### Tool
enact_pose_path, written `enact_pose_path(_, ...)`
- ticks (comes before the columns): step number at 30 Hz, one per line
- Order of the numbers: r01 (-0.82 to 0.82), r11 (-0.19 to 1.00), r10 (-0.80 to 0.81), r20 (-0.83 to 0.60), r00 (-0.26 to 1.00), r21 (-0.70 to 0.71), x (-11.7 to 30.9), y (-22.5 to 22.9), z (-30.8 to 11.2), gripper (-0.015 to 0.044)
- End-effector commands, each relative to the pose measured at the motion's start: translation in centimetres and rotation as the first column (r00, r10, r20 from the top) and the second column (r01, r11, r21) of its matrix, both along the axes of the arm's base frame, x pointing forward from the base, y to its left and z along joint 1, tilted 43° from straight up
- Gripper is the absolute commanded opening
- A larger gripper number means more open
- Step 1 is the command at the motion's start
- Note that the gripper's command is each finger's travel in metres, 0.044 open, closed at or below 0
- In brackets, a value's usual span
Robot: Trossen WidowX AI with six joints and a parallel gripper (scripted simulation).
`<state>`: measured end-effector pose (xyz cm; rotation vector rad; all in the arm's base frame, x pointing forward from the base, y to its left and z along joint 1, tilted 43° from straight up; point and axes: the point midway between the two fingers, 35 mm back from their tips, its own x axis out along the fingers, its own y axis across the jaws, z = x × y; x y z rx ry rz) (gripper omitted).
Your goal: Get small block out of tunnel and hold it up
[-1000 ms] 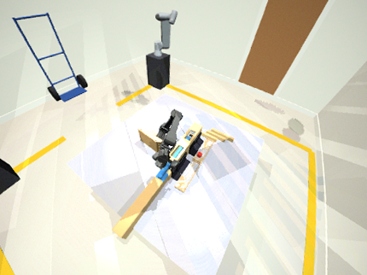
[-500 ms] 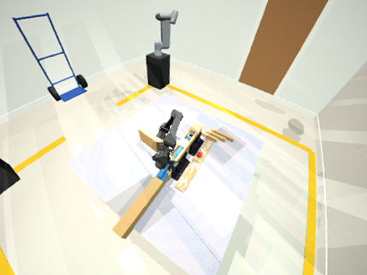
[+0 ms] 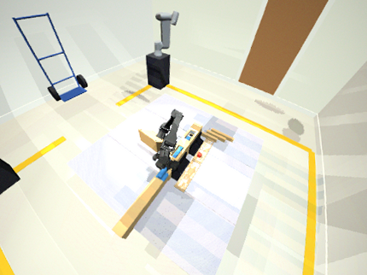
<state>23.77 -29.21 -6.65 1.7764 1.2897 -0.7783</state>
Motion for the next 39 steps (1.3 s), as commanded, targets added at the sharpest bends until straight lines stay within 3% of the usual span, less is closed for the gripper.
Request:
enact_pose_path(1, 0.007, 1.000, -0.007, -0.004, 1.000, 0.010, 0.0, 0.6, 0.4, 0.0000)
enact_pose_path(21, 0.011, 1.000, -0.011, -0.003, 1.000, 0.017, 0.1, 5.8, 4.2, 0.0000)
enact_pose_path(22, 0.011, 0.999, -0.011, -0.006, 1.000, -0.049, 0.0, 3.0, 2.7, 0.0026)
enact_pose_path(37, 0.012, 1.000, -0.012, -0.004, 1.000, 0.003, -0.5, 0.6, 5.1, 0.0420)
enact_pose_path(39, 0.012, 1.000, -0.012, -0.004, 1.000, 0.013, -0.6, 0.2, 5.6, 0.0440)
